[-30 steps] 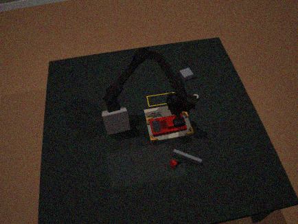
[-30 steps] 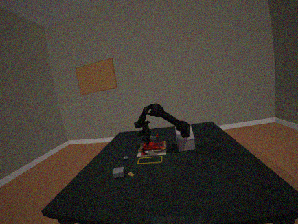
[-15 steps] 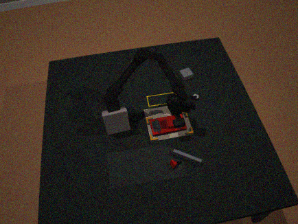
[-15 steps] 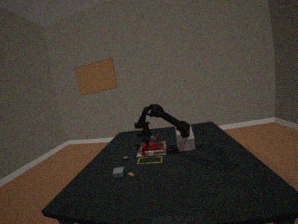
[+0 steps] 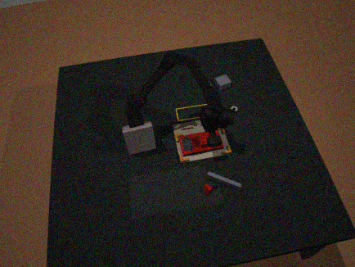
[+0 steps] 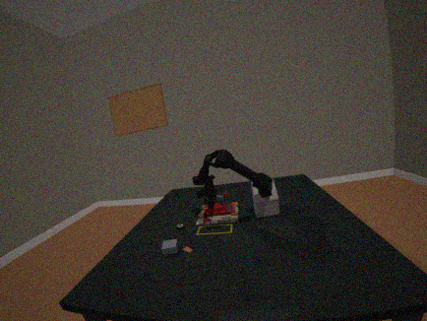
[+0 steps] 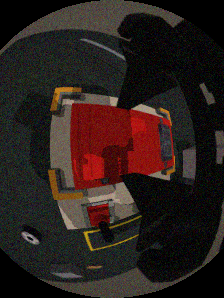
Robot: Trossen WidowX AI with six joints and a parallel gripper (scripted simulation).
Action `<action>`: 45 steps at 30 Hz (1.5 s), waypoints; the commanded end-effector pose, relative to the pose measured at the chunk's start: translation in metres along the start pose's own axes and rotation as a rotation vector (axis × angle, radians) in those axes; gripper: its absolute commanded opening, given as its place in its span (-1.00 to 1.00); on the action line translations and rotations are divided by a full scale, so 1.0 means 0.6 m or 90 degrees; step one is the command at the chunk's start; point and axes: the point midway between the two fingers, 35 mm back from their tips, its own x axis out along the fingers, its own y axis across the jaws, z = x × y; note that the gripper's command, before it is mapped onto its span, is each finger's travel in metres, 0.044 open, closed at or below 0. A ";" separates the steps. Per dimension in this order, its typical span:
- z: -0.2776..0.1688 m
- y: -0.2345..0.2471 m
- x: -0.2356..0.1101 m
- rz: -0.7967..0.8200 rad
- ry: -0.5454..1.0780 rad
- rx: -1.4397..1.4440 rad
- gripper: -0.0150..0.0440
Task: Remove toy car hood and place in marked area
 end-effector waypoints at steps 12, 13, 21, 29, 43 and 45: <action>0.000 0.000 -0.002 0.000 0.000 0.000 0.08; 0.000 0.000 -0.003 0.000 0.000 0.000 0.00; 0.000 -0.001 -0.012 0.000 0.000 0.000 -0.49; 0.000 -0.001 -0.021 -0.001 0.000 0.000 -0.49; 0.000 -0.001 -0.036 -0.001 0.000 0.001 -0.49; 0.000 -0.001 -0.038 -0.001 0.000 0.001 -0.49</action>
